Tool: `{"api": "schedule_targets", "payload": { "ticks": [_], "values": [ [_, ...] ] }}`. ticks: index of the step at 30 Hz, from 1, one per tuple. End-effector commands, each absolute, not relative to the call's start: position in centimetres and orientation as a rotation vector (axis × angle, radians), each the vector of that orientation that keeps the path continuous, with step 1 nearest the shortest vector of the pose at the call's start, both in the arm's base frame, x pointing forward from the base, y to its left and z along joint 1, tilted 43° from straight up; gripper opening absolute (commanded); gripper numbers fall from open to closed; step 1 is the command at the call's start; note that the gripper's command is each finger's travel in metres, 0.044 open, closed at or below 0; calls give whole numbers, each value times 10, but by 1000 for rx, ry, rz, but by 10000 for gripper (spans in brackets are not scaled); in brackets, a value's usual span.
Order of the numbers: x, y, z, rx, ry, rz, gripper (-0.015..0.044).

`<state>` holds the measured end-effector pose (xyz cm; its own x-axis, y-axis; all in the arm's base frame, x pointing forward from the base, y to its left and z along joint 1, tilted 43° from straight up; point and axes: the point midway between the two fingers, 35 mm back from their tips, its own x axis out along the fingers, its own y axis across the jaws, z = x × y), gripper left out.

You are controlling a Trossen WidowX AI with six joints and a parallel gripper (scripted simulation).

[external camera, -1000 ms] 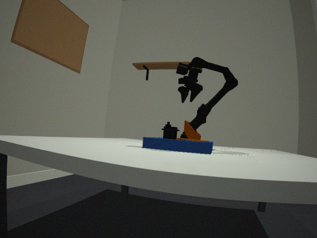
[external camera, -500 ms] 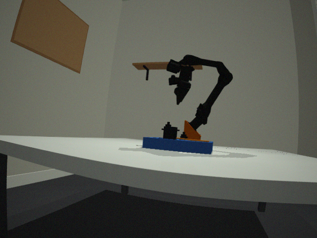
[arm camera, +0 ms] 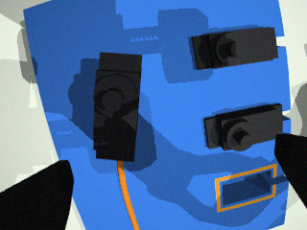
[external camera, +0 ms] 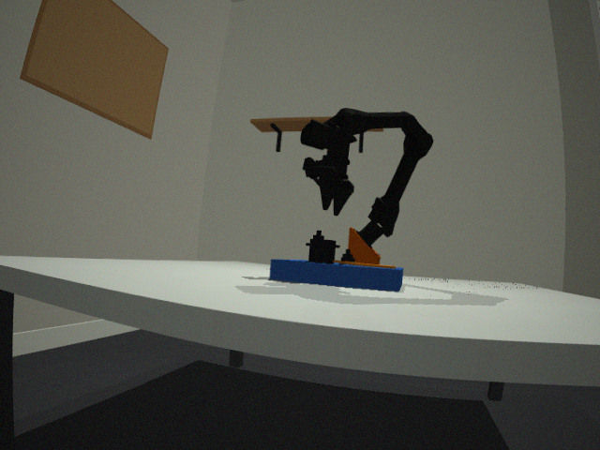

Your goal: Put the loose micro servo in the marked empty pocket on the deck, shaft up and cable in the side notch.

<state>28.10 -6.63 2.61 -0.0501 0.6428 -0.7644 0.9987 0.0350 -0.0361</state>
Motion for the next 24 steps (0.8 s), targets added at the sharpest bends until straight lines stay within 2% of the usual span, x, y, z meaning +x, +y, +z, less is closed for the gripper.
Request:
{"api": "schedule_targets", "payload": {
  "ticks": [1, 5, 24],
  "values": [
    [301, -48, 13, 1740, 1768, -911, 440],
    [314, -33, 5, 1791, 1779, -987, 440],
    [313, -13, -16, 1792, 1780, -986, 440]
  ]
}}
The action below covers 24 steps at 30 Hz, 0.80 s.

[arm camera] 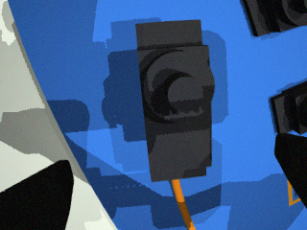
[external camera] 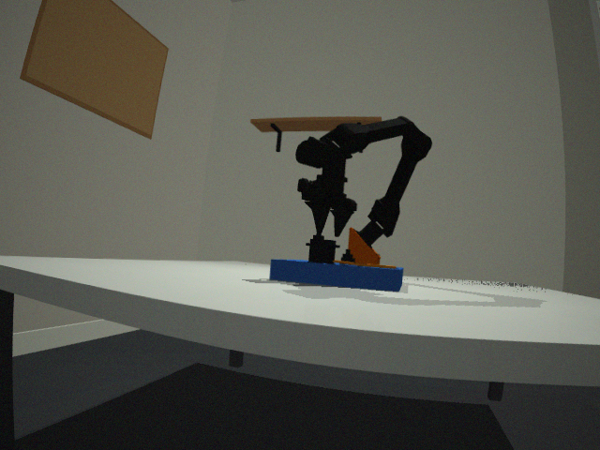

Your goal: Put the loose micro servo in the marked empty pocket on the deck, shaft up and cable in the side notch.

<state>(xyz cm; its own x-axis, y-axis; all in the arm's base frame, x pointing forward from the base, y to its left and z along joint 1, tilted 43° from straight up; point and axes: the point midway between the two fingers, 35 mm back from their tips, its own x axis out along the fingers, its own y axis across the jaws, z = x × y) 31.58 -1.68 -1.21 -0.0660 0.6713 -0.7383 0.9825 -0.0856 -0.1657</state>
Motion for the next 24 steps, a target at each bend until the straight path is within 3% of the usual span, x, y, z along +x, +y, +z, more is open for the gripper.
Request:
{"api": "schedule_targets", "payload": {
  "ticks": [1, 12, 23, 24],
  "values": [
    [313, -12, -17, 1792, 1780, -986, 440],
    [312, -2, -28, 1792, 1780, -985, 440],
    [312, -2, -28, 1792, 1780, -985, 151],
    [312, -2, -28, 1792, 1780, -985, 145]
  ]
}}
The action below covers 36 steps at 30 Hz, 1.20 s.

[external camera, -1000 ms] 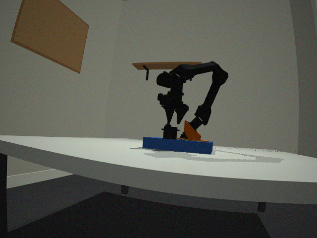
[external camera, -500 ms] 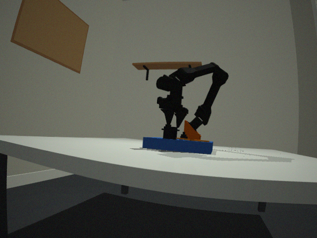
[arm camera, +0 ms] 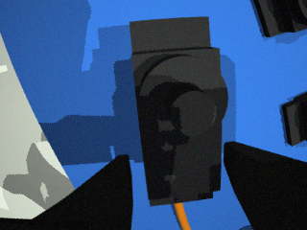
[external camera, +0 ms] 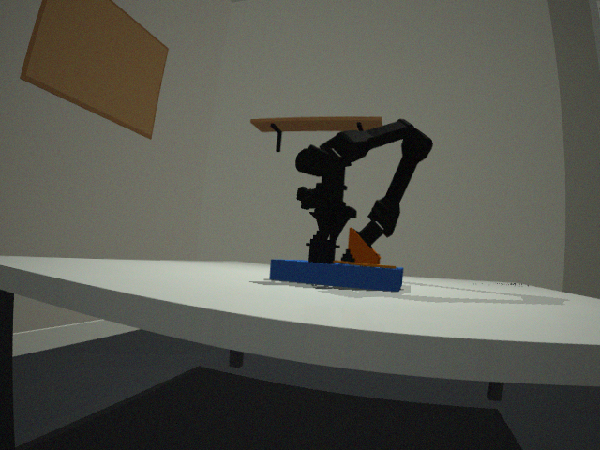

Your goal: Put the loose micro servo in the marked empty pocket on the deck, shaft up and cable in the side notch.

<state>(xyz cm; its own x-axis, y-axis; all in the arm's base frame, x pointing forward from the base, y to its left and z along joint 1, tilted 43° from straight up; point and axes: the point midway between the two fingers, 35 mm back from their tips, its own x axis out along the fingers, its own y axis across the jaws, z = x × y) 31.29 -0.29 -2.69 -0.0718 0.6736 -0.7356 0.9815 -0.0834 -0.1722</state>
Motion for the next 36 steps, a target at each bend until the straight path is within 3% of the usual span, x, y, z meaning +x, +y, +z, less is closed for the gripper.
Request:
{"api": "schedule_targets", "payload": {
  "ticks": [1, 7, 11, 36],
  "values": [
    [312, -2, -28, 1792, 1780, -985, 138],
    [312, -2, -28, 1792, 1780, -985, 98],
    [313, -8, -22, 1792, 1779, -986, 0],
    [295, -19, -2, 1792, 1780, -987, 0]
  ]
}}
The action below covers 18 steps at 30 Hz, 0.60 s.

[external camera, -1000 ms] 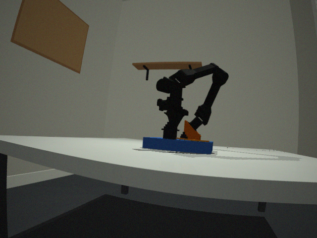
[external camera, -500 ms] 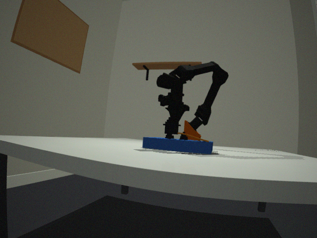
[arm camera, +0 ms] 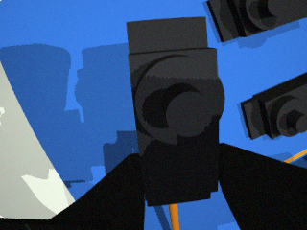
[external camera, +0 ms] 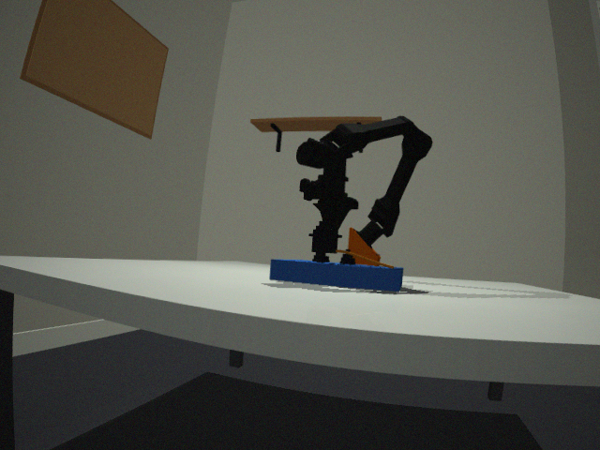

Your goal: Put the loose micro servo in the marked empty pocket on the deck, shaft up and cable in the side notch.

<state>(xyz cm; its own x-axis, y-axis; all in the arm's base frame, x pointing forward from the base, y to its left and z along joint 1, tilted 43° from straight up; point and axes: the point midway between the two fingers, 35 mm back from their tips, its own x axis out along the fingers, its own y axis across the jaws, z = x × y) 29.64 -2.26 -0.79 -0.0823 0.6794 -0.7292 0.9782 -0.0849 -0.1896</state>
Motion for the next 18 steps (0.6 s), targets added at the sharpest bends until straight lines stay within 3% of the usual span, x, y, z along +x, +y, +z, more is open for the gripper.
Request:
{"api": "schedule_targets", "payload": {
  "ticks": [1, 18],
  "values": [
    [295, -16, 1, 1792, 1780, -987, 0],
    [287, 54, 67, 1794, 1785, -985, 0]
  ]
}}
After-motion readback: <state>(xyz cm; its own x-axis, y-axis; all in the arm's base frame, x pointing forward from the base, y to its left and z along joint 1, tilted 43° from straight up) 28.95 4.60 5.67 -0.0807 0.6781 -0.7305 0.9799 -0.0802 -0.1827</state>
